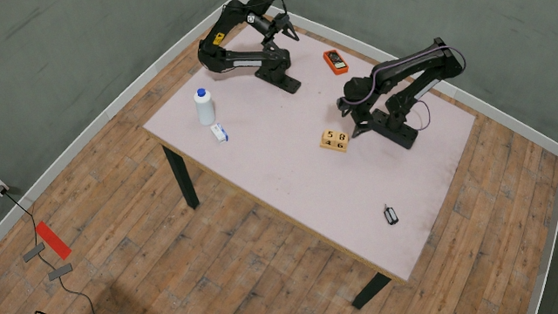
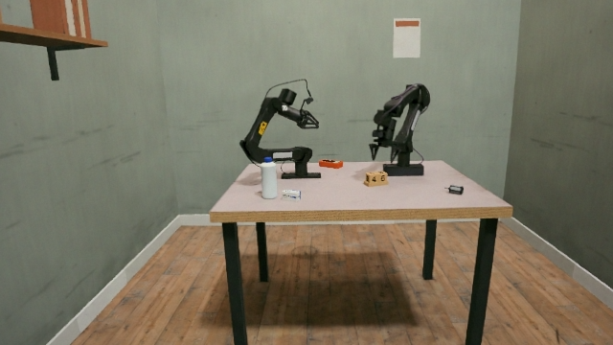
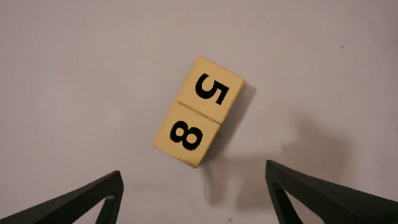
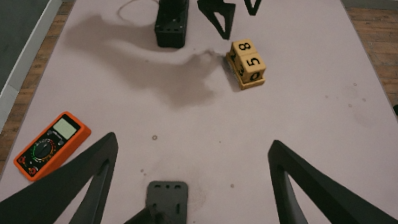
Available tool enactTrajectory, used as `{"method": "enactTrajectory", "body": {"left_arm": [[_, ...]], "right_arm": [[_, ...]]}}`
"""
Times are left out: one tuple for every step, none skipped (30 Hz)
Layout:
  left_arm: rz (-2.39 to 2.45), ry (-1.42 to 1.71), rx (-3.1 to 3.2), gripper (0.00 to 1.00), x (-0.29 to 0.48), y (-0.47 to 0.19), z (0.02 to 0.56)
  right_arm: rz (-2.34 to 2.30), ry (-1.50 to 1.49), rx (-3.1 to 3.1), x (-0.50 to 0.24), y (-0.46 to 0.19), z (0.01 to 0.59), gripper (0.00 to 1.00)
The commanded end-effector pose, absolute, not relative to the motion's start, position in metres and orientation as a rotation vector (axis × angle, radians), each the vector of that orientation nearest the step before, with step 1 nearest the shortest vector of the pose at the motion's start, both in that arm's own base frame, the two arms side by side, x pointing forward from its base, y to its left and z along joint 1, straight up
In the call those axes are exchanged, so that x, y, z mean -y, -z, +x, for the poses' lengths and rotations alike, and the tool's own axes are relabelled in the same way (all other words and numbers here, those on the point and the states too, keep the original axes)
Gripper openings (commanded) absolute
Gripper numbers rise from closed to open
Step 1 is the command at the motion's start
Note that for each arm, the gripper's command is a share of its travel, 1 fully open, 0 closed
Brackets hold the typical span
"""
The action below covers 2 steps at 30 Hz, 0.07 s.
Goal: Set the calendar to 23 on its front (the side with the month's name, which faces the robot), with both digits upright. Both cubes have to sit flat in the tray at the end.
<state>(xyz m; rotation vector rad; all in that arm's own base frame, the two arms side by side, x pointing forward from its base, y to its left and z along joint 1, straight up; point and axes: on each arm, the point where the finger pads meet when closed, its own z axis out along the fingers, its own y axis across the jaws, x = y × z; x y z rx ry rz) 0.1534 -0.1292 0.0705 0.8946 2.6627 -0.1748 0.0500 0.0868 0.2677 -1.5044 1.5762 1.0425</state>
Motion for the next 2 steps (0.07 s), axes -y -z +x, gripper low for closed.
{"method": "enactTrajectory", "body": {"left_arm": [[0.890, 0.177, -2.634, 1.00, 0.1302, -0.0734, 0.1538], [0.890, 0.177, -2.634, 1.00, 0.1302, -0.0734, 0.1538]], "right_arm": [[-1.479, -1.063, -1.575, -0.0843, -0.2724, 0.0539, 1.00], [-1.479, -1.063, -1.575, -0.0843, -0.2724, 0.0539, 1.00]]}}
